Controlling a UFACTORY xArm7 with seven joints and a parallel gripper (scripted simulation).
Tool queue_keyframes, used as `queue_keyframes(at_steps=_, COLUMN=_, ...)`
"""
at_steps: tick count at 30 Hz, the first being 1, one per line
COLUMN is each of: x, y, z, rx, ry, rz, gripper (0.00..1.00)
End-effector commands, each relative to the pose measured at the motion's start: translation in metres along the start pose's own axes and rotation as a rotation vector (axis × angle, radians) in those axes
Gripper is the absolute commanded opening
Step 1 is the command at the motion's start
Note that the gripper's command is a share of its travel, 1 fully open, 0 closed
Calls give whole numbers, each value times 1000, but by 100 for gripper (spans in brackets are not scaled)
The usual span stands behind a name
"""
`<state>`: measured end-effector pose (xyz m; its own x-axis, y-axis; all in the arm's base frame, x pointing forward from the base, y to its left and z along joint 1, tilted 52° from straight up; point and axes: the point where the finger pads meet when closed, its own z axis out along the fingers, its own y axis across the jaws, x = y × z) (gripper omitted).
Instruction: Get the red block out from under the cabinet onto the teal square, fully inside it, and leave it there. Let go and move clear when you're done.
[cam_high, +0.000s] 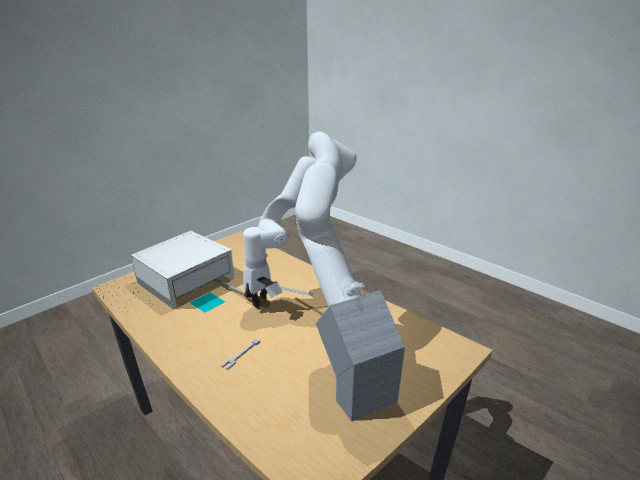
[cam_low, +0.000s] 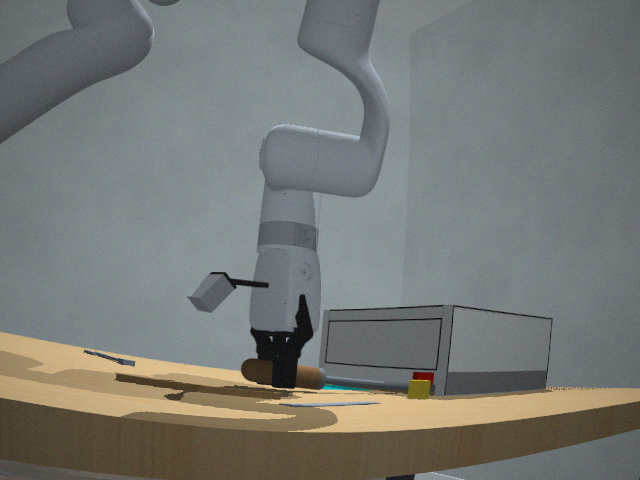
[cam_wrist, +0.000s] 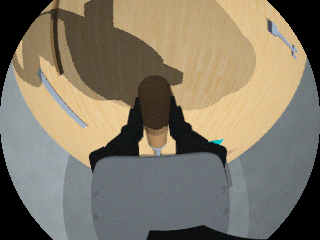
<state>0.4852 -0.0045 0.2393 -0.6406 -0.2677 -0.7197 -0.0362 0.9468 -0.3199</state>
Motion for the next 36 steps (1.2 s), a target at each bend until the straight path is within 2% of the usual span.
queue_keyframes(at_steps=1, x=-11, y=0, z=0, rx=-1, ry=0, rz=-1, gripper=0)
queue_keyframes(at_steps=3, x=-11, y=0, z=0, rx=-1, ry=0, rz=-1, gripper=0)
queue_keyframes(at_steps=18, x=-57, y=0, z=0, rx=-1, ry=0, rz=0, gripper=0)
queue_keyframes(at_steps=36, x=-94, y=1, z=0, rx=-1, ry=0, rz=0, gripper=0)
